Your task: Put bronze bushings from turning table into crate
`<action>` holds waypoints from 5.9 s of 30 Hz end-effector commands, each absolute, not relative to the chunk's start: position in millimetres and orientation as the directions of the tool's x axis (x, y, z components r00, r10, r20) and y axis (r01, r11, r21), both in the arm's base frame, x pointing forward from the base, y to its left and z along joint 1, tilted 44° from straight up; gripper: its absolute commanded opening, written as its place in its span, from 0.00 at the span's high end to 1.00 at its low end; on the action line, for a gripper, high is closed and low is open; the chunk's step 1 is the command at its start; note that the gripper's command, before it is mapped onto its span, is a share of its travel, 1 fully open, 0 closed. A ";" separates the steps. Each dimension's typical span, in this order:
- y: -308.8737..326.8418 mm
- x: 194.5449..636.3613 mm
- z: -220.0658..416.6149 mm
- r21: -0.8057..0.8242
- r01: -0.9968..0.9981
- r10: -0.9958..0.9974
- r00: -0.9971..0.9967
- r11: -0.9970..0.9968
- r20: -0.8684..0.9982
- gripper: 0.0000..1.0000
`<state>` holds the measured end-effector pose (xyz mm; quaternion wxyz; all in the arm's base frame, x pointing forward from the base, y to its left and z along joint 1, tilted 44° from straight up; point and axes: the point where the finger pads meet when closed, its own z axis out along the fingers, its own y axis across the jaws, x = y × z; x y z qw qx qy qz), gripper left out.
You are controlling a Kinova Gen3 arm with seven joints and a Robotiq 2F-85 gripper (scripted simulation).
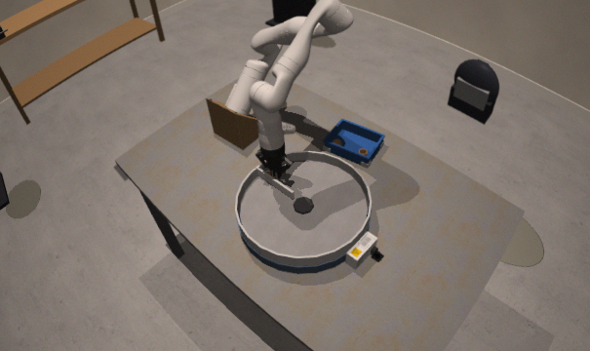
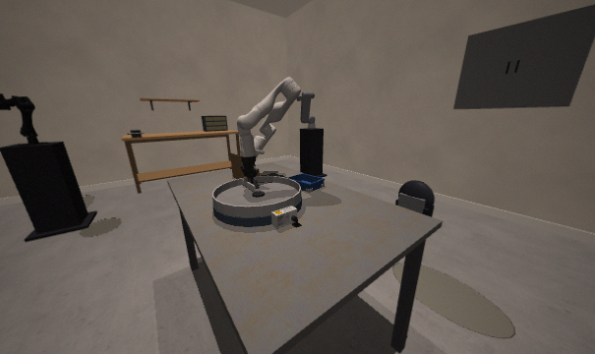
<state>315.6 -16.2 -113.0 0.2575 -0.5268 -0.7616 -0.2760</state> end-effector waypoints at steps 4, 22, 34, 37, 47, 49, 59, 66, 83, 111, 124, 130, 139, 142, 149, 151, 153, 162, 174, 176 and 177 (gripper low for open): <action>-16.9 316.0 -112.7 0.150 0.945 0.661 -0.313 0.292 0.682 1.00; -16.9 316.0 -112.7 0.150 0.945 0.661 -0.313 0.292 0.682 1.00; -15.8 319.7 -112.1 0.149 0.945 0.662 -0.312 0.292 0.682 1.00; -15.8 319.7 -112.1 0.149 0.945 0.662 -0.312 0.292 0.682 1.00; -21.1 320.4 -106.8 0.149 0.945 0.662 -0.312 0.292 0.682 1.00; -21.1 320.4 -106.8 0.149 0.945 0.662 -0.312 0.292 0.682 1.00; -21.1 320.4 -106.8 0.149 0.945 0.662 -0.312 0.292 0.682 1.00; -26.3 321.2 -101.5 0.149 0.945 0.662 -0.312 0.292 0.682 1.00; -31.6 321.9 -96.2 0.149 0.945 0.662 -0.312 0.292 0.681 1.00; -37.9 322.7 -89.9 0.149 0.945 0.662 -0.312 0.292 0.681 1.00; -42.0 323.3 -85.6 0.149 0.945 0.662 -0.312 0.292 0.681 1.00; -45.1 323.7 -82.4 0.149 0.945 0.662 -0.312 0.292 0.682 1.00; -47.2 324.0 -80.3 0.149 0.945 0.662 -0.312 0.292 0.682 1.00; -47.2 324.0 -80.3 0.149 0.945 0.662 -0.312 0.292 0.682 1.00; -58.7 325.7 -68.3 0.149 0.945 0.662 -0.312 0.292 0.682 1.00; -58.7 325.7 -68.3 0.149 0.945 0.662 -0.312 0.292 0.682 1.00; -58.7 325.7 -68.3 0.149 0.945 0.662 -0.312 0.292 0.682 1.00; -61.0 326.0 -66.0 0.149 0.945 0.662 -0.312 0.292 0.682 1.00; -70.2 327.3 -56.4 0.149 0.945 0.662 -0.312 0.292 0.682 1.00; -70.2 327.3 -56.4 0.149 0.945 0.662 -0.312 0.292 0.682 1.00; -70.2 327.3 -56.4 0.149 0.945 0.662 -0.312 0.292 0.682 1.00</action>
